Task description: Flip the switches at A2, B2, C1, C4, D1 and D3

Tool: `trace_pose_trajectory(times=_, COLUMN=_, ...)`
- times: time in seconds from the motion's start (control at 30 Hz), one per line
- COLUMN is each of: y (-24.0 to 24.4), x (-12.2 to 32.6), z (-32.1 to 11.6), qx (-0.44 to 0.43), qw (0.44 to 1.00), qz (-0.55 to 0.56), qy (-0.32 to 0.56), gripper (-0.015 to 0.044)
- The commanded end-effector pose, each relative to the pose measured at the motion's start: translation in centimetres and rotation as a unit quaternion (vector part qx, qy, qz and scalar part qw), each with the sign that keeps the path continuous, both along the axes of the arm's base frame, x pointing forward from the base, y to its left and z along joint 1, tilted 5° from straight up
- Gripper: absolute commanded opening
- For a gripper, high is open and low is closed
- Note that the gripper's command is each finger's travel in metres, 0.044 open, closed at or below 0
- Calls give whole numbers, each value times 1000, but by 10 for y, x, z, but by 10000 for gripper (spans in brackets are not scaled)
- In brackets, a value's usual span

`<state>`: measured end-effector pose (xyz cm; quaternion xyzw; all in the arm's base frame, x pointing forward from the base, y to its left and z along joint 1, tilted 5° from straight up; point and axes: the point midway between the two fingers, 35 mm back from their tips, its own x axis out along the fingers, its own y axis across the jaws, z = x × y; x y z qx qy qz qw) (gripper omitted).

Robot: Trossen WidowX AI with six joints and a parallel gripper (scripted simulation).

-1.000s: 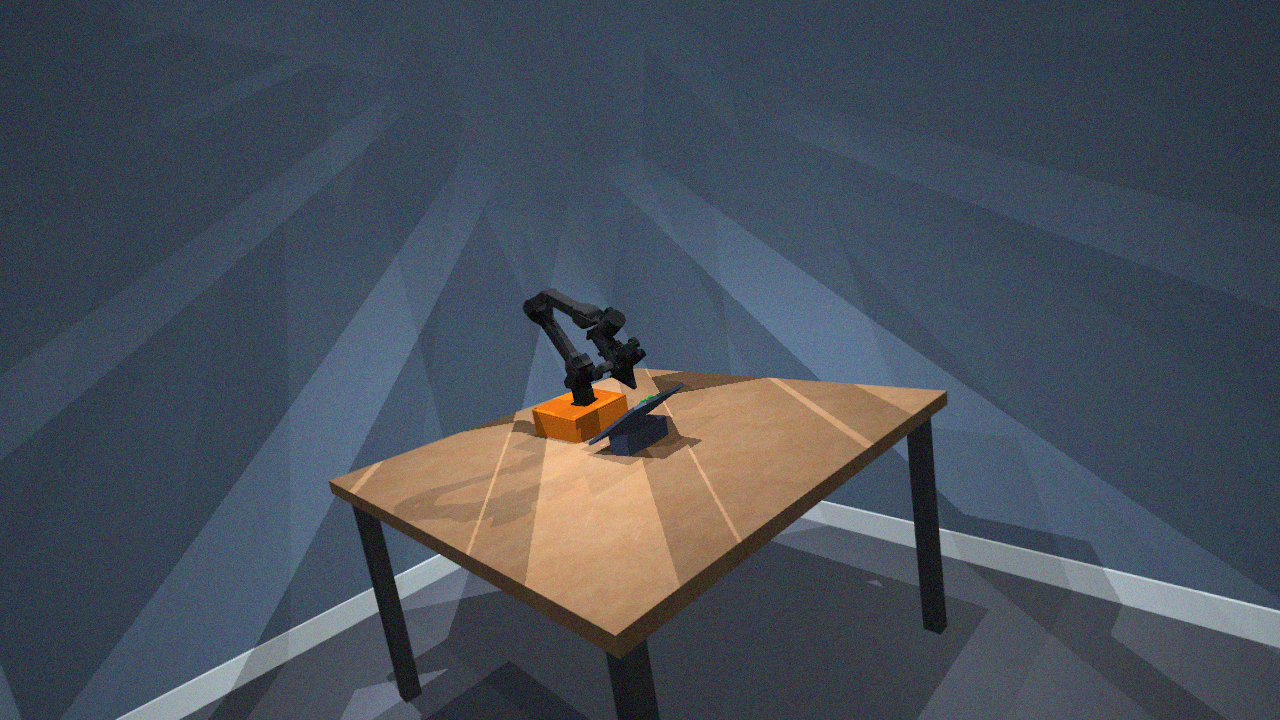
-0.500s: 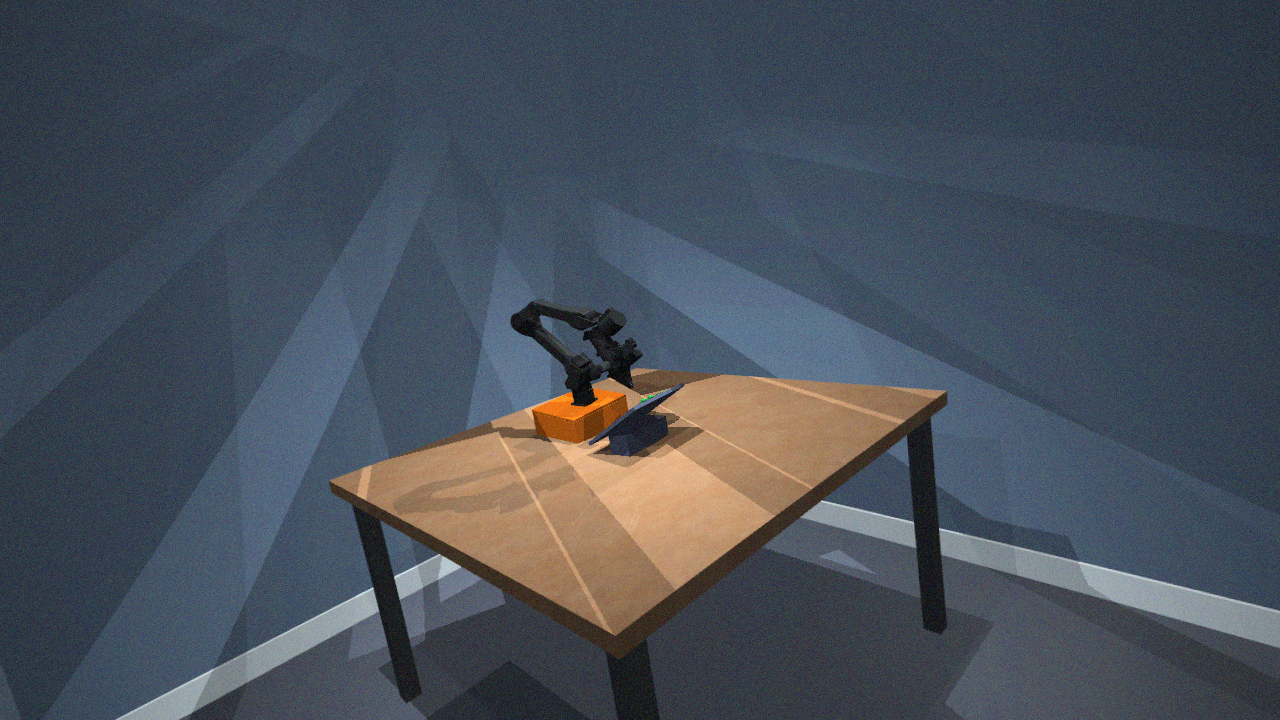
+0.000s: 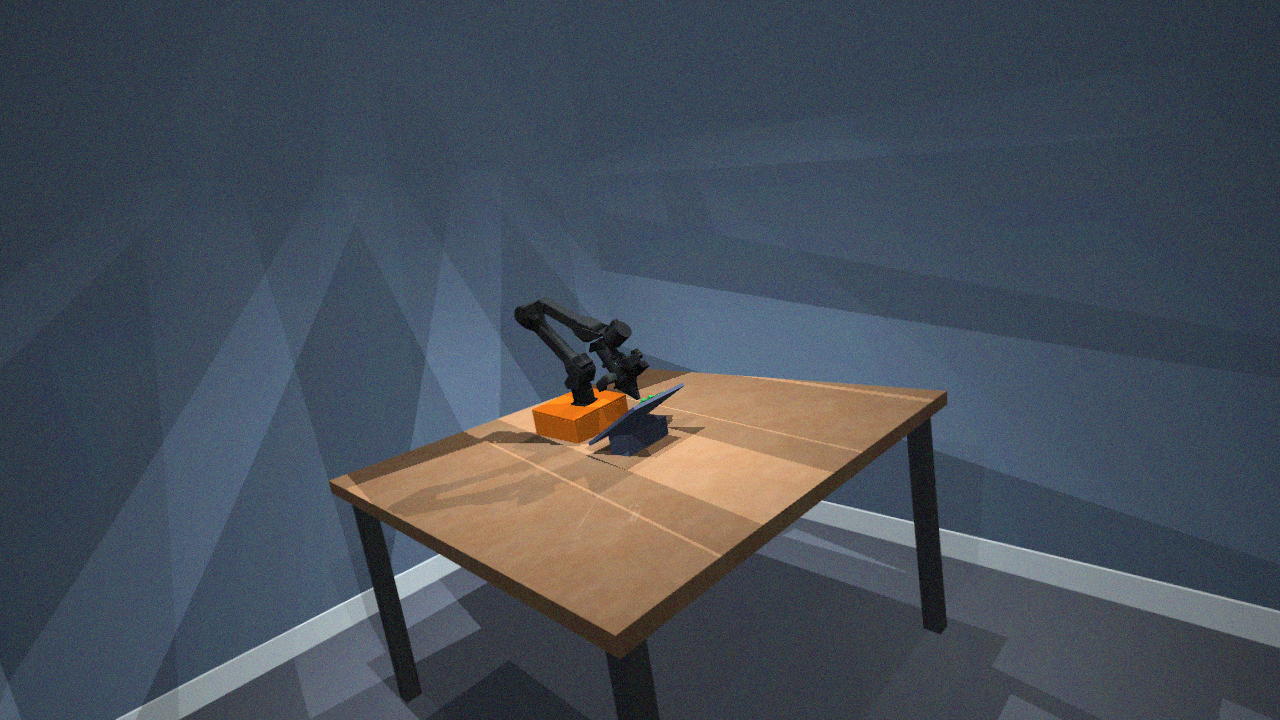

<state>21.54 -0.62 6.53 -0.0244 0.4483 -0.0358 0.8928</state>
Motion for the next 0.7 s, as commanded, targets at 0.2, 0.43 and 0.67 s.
trace_pose_trajectory(times=0.2, y=0, x=4, z=-12, qx=0, qw=1000, qz=3, qy=4, gripper=0)
trace_pose_trajectory(times=0.43, y=-1, x=9, z=-19, qx=0, qw=1000, qz=3, qy=4, gripper=0)
trace_pose_trajectory(times=0.67, y=-1, x=9, z=-19, qx=0, qw=1000, qz=3, qy=4, gripper=0)
